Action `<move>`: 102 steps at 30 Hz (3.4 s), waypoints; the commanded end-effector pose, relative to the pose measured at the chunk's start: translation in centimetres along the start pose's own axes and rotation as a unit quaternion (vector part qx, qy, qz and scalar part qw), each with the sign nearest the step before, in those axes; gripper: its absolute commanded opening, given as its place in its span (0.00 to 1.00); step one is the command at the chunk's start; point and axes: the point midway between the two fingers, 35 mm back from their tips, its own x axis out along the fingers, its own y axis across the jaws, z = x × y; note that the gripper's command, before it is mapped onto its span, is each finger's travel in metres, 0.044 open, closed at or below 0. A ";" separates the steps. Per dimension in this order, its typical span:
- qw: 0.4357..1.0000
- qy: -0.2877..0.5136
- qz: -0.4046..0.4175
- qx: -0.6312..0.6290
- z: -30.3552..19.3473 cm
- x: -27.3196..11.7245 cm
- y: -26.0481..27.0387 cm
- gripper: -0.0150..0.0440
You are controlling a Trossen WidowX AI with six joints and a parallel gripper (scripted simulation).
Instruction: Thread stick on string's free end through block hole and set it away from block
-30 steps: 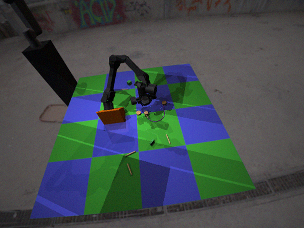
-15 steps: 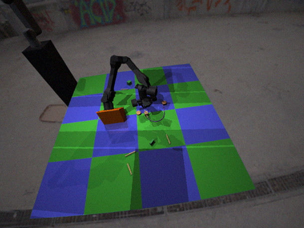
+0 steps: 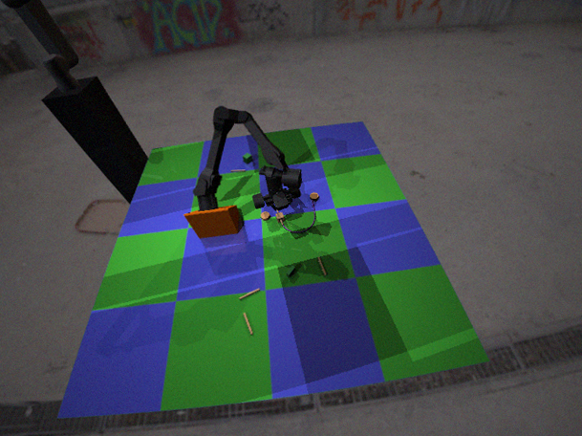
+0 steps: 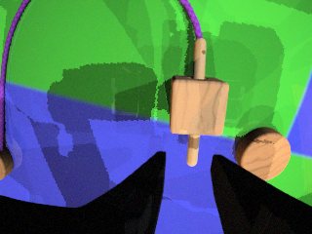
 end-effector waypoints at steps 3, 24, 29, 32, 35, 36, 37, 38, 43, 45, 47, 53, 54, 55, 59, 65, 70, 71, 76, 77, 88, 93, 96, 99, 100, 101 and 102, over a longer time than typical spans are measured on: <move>1.000 0.005 -0.002 0.004 -0.1 1.2 -0.2 0.46; 1.000 0.004 -0.002 0.001 -0.3 2.9 -0.4 0.33; 1.000 0.004 -0.002 0.001 -0.3 2.9 -0.4 0.25; 1.000 0.004 -0.002 0.001 -0.3 2.9 -0.4 0.25; 1.000 -0.001 -0.003 0.000 -0.3 3.0 -0.4 0.25; 1.000 -0.006 -0.003 -0.001 -0.3 3.0 -0.4 0.25; 1.000 -0.012 -0.003 -0.002 -0.4 3.0 -0.4 0.25; 1.000 -0.020 -0.003 -0.003 -0.4 3.1 -0.4 0.25; 0.999 -0.049 -0.003 -0.008 -0.4 3.3 -0.4 0.25; 0.999 -0.049 -0.003 -0.008 -0.5 3.3 -0.5 0.25; 0.999 -0.049 -0.003 -0.008 -0.5 3.3 -0.5 0.25; 0.999 -0.049 -0.003 -0.008 -0.8 3.3 -0.5 0.25; 0.999 -0.049 -0.003 -0.008 -0.9 3.2 -0.5 0.25; 0.999 -0.049 -0.003 -0.008 -1.0 3.2 -0.5 0.25; 0.999 -0.048 -0.003 -0.008 -1.6 3.1 -0.4 0.25; 0.999 -0.048 -0.001 -0.009 -2.3 3.1 -0.5 0.25; 0.999 -0.048 -0.001 -0.009 -2.9 3.2 -0.6 0.25; 0.999 -0.048 -0.001 -0.009 -3.0 3.2 -0.6 0.25; 0.999 -0.048 -0.002 -0.010 -3.6 3.2 -0.6 0.25; 0.999 -0.048 -0.002 -0.010 -3.7 3.2 -0.6 0.25; 0.999 -0.047 -0.003 -0.012 -4.9 3.2 -0.5 0.25; 0.999 -0.047 -0.004 -0.021 -5.5 3.2 -0.4 0.25; 0.999 -0.046 -0.005 -0.027 -5.8 3.2 -0.3 0.25; 0.998 -0.046 -0.007 -0.035 -6.1 3.1 -0.2 0.25; 0.998 -0.046 -0.007 -0.037 -6.2 3.1 -0.2 0.25; 0.998 -0.046 -0.007 -0.040 -6.3 3.1 -0.2 0.25; 0.998 -0.046 -0.008 -0.042 -6.4 3.1 -0.2 0.25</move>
